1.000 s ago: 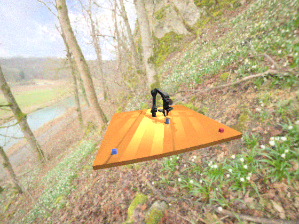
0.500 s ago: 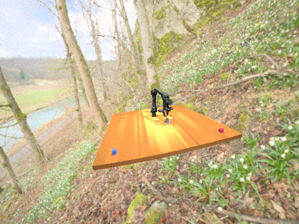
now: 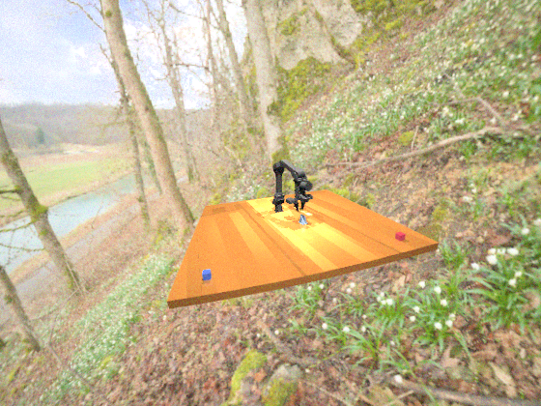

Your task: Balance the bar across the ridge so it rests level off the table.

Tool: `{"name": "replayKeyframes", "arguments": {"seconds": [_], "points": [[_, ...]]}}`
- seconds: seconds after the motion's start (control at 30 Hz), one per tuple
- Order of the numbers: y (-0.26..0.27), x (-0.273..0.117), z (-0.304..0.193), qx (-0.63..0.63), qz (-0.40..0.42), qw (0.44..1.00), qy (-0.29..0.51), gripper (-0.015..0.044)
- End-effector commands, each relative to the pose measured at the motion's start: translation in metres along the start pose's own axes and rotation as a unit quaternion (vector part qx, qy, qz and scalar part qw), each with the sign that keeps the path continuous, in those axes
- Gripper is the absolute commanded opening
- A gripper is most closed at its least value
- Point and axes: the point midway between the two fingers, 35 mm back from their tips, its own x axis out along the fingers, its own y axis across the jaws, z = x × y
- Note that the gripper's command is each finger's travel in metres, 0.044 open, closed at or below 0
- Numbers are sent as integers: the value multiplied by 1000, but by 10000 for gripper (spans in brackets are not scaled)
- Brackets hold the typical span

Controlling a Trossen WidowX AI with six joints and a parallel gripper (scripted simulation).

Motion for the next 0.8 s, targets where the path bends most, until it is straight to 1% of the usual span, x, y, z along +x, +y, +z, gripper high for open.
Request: {"name": "replayKeyframes", "arguments": {"seconds": [0.0,0.77], "points": [[1,0,0,2,3,1000,-1,0],[1,2,0,2,3,1000,-1,0]]}}
